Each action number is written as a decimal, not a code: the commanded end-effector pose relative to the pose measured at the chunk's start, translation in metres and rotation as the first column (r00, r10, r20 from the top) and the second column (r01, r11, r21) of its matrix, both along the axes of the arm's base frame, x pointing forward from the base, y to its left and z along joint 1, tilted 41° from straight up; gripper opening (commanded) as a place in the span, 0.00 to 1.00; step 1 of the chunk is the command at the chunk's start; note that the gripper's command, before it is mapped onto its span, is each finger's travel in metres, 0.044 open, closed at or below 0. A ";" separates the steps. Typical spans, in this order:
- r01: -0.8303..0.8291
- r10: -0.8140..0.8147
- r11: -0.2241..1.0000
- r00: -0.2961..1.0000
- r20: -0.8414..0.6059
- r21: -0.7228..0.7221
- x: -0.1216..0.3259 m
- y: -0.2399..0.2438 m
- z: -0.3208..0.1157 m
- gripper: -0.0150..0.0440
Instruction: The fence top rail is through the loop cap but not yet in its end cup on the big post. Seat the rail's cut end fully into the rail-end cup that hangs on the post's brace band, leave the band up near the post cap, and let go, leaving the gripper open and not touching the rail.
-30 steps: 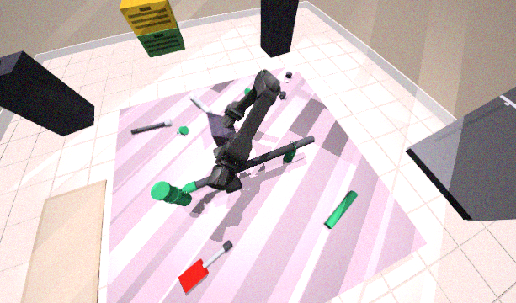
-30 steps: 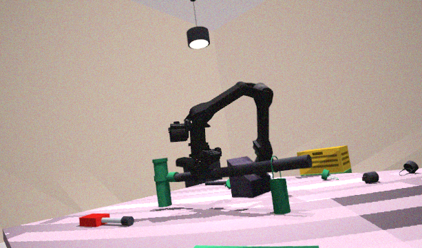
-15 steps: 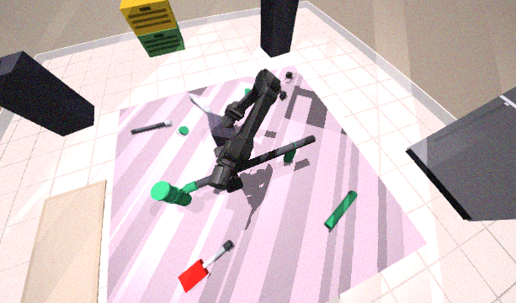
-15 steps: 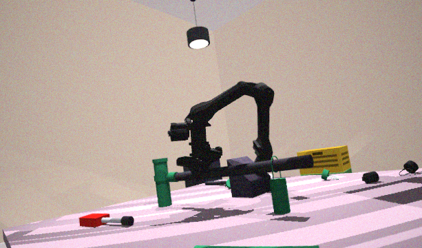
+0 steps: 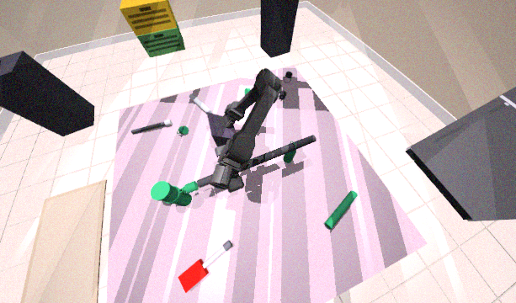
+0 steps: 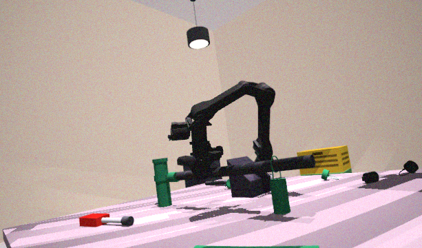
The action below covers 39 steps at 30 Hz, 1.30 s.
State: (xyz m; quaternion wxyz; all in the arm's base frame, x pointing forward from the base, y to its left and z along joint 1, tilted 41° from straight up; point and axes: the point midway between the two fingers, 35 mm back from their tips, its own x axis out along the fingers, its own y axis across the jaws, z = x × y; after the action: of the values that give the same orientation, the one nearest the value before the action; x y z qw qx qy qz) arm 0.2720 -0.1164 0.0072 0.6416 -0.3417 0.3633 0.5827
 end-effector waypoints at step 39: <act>0.000 0.000 1.000 1.000 0.000 -0.001 -0.001 -0.012 -0.010 0.25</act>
State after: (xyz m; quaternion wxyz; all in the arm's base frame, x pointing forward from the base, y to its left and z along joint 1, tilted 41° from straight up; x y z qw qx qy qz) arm 0.2708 -0.1214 -0.0028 0.6425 -0.3340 0.3596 0.5885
